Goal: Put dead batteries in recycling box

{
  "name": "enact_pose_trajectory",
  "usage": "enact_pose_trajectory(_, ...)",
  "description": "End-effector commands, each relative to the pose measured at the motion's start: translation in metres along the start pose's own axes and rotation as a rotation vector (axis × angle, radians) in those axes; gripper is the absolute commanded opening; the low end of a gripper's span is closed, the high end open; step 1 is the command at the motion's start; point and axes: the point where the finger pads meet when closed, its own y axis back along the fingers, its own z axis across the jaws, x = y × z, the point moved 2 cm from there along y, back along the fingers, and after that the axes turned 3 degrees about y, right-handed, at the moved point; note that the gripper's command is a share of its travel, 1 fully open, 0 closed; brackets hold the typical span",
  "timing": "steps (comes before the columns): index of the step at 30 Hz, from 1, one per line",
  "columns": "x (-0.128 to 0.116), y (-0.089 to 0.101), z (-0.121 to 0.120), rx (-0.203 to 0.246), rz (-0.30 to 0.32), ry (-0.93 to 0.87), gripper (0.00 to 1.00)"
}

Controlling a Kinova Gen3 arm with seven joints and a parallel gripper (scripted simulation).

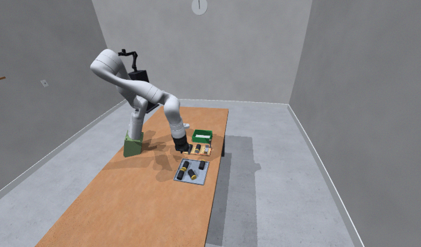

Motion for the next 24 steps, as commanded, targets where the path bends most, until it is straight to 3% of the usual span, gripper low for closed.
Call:
enact_pose_trajectory(1,-0.0119,0.0042,-0.0162,-0.001,-0.010,-0.025,0.90)
enact_pose_trajectory(24,-0.0124,0.0042,-0.0191,-0.001,-0.010,-0.023,0.90)
